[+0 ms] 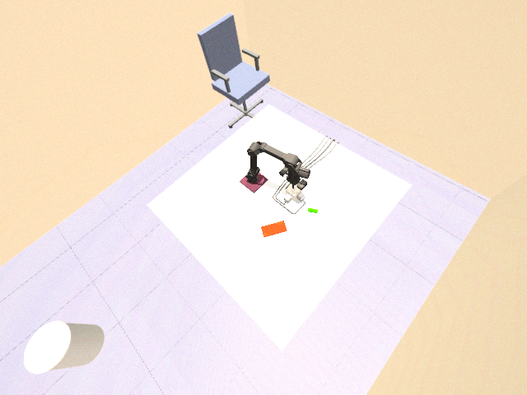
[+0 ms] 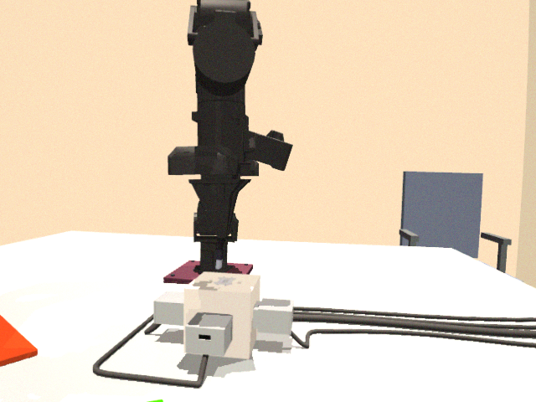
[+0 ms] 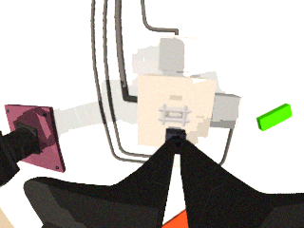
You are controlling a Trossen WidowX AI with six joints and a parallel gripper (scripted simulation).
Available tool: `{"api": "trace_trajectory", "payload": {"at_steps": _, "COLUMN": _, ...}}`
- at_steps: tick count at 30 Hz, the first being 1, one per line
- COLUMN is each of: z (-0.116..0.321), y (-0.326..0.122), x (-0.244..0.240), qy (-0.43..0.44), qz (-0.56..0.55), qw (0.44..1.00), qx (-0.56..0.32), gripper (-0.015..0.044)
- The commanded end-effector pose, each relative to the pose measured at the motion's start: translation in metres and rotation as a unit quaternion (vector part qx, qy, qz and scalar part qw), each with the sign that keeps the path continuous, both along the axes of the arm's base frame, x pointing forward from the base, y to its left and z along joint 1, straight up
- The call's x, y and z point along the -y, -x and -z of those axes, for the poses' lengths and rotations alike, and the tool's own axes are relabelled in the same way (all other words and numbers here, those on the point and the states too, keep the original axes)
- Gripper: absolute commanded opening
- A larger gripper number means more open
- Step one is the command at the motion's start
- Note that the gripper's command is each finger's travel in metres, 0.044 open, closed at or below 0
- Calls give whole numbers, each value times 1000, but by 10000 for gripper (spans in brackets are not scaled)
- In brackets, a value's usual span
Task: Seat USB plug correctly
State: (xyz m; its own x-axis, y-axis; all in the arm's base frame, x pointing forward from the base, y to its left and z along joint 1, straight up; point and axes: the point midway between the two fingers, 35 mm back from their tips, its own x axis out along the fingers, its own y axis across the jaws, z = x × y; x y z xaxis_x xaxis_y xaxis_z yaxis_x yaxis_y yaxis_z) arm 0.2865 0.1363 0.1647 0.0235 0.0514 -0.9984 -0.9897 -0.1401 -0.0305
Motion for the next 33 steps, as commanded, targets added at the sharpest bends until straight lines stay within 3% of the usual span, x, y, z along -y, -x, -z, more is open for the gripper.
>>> {"api": "trace_trajectory", "payload": {"at_steps": 1, "z": 1, "y": 0, "x": -1, "qy": -3, "qz": -3, "qw": 1000, "qx": -1, "gripper": 0}}
{"api": "trace_trajectory", "payload": {"at_steps": 33, "z": 5, "y": 0, "x": -2, "qy": -16, "qz": -4, "qw": 1000, "qx": -2, "gripper": 0}}
